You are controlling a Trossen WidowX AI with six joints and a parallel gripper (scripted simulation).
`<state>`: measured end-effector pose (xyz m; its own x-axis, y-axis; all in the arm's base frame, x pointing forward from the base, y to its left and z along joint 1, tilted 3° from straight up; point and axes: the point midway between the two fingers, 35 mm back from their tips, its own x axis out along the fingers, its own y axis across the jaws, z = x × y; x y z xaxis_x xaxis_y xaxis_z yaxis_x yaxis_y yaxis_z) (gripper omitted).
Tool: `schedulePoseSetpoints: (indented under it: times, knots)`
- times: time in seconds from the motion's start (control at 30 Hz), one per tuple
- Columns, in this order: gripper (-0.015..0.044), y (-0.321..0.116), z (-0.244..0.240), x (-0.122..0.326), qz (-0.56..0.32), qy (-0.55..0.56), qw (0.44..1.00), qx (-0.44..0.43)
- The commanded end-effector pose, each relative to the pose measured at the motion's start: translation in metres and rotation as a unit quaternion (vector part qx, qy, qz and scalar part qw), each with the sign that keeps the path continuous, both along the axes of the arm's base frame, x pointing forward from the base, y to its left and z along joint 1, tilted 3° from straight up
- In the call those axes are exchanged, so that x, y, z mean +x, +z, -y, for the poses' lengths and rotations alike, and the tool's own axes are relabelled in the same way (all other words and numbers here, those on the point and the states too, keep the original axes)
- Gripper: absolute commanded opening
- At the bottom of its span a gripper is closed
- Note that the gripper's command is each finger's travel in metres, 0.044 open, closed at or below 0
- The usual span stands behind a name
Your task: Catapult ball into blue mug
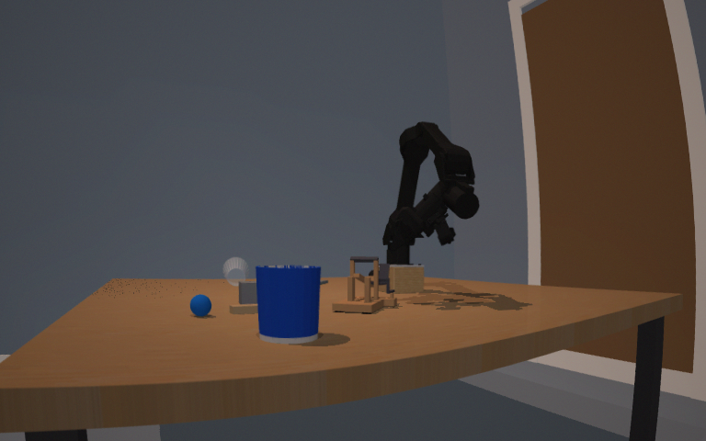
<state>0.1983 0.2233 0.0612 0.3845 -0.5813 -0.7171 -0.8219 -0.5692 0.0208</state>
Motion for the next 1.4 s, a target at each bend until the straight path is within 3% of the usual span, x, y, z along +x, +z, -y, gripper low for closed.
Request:
schedulePoseSetpoints:
  times: [0.0,1.37]
  knots:
    - [0.0000,-0.008,0.001,0.000,-0.001,0.002,1.000,-0.006]
    - [0.0000,-0.075,0.000,-0.003,-0.002,0.002,1.000,-0.006]
